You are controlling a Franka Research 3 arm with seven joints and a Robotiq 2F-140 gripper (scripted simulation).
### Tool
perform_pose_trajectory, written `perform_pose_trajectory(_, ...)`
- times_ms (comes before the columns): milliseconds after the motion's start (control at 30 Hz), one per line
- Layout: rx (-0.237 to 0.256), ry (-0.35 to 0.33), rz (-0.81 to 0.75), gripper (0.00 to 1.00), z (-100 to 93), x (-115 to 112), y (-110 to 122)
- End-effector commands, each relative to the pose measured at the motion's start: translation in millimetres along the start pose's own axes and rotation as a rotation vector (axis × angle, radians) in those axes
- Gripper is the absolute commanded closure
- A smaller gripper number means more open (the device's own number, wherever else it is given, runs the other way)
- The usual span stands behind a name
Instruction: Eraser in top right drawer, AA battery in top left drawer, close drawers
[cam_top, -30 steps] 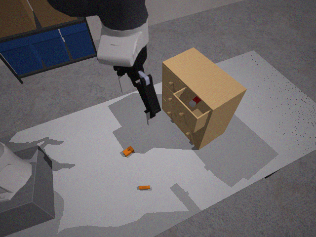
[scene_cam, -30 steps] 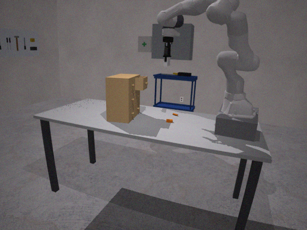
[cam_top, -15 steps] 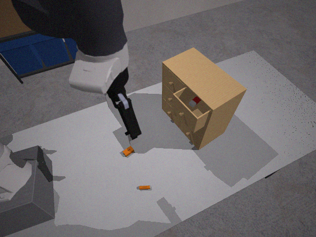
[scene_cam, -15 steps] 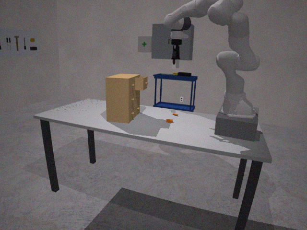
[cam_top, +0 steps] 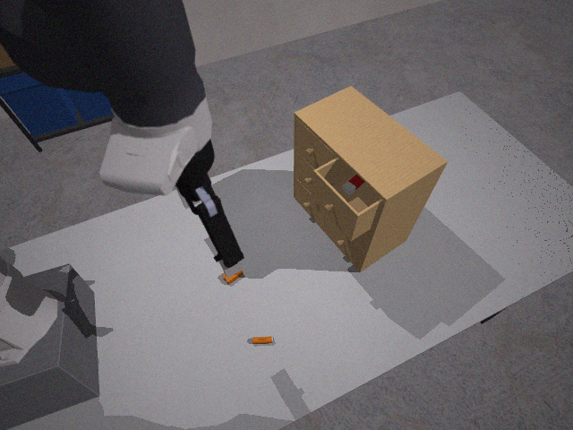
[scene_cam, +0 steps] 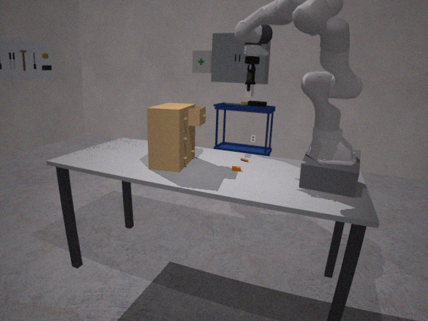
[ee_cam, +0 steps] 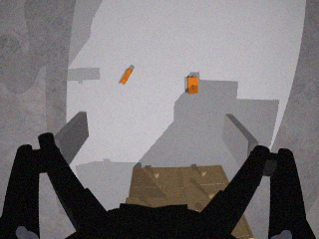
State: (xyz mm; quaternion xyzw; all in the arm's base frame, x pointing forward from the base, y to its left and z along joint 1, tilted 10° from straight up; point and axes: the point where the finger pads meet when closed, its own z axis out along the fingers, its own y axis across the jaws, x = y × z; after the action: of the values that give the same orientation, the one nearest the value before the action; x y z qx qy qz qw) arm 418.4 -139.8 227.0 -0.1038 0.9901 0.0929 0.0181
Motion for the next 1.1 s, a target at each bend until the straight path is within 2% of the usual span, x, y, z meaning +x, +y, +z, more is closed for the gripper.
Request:
perform_pose_trajectory(0, 0.006, -0.033, -0.027, 0.00, 1.6, -4, -2)
perform_pose_trajectory(267, 0.004, -0.164, -0.028, 0.00, 12.6, -14, -2)
perform_pose_trajectory(333, 0.004, -0.164, -0.028, 0.00, 12.6, -14, -2)
perform_pose_trajectory(467, 0.002, -0.270, -0.028, 0.00, 21.3, -23, -2)
perform_pose_trajectory(833, -0.003, -0.633, -0.029, 0.00, 51.5, -52, -2)
perform_pose_trajectory(900, -0.003, -0.633, -0.029, 0.00, 51.5, -52, -2)
perform_pose_trajectory(1067, -0.004, -0.776, -0.029, 0.00, 63.6, -64, -1)
